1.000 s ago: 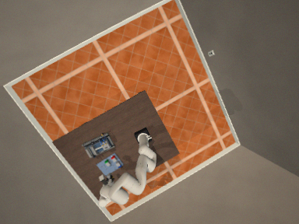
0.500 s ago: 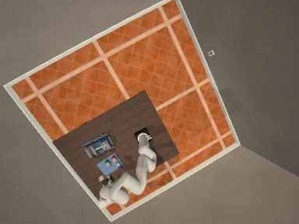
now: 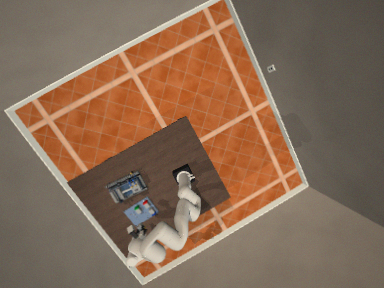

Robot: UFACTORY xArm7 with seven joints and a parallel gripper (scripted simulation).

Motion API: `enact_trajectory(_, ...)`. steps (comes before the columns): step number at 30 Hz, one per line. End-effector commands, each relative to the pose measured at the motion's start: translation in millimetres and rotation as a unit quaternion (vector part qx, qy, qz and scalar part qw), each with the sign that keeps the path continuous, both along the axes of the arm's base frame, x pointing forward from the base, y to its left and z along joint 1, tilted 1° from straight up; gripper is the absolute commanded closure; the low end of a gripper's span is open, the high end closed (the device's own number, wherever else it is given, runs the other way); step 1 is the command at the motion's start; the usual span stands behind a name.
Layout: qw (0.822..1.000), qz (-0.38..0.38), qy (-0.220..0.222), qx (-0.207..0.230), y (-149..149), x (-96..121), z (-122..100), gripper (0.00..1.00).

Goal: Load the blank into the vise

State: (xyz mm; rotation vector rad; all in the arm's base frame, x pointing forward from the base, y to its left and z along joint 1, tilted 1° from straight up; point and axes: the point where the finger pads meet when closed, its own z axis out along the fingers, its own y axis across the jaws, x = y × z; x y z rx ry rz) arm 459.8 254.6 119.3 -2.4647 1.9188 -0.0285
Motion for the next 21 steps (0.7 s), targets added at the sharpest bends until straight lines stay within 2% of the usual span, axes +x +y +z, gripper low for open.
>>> enact_trajectory(1, 1.000, 0.000, -0.002, 0.001, 0.9, 1.5, 0.7, 1.00)
enact_trajectory(21, 1.000, 0.000, -0.002, 0.001, 1.0, 1.8, -2.7, 1.00)
